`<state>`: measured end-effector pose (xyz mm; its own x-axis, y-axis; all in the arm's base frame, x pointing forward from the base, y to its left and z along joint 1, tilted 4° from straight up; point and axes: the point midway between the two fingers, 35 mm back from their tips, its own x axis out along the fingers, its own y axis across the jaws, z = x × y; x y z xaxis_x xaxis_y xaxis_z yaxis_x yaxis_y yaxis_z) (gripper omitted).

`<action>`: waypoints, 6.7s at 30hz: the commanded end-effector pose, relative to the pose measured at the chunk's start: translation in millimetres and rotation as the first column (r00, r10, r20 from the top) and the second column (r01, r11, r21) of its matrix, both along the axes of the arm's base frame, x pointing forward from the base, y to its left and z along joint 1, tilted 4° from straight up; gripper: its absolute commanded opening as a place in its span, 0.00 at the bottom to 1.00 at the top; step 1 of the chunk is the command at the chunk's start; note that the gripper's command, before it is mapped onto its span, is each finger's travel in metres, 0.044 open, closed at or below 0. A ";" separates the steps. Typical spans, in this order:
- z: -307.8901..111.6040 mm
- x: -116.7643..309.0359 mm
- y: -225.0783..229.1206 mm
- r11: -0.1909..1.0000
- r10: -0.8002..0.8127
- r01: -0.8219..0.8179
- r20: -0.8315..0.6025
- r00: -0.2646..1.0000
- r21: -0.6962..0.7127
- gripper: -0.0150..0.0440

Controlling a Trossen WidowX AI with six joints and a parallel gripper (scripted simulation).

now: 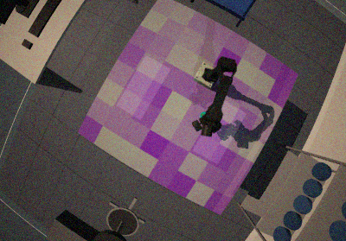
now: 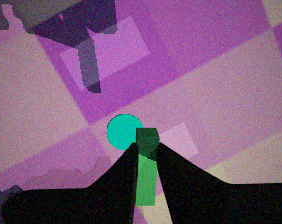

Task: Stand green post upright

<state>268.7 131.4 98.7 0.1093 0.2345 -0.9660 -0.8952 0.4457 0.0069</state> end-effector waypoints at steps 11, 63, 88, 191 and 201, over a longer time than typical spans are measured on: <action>-11.6 14.1 0.0 0.994 -0.057 0.053 0.033 0.998 0.095 0.29; -30.9 49.8 0.3 0.888 -0.213 0.138 0.127 0.969 0.439 0.29; -31.0 57.1 -3.5 0.805 -0.261 0.122 0.162 0.951 0.580 0.29; -2.3 4.3 -31.7 0.464 -0.266 -0.193 0.344 0.900 0.864 0.29; 0.9 -7.3 -33.7 0.441 -0.251 -0.233 0.368 0.895 0.867 0.29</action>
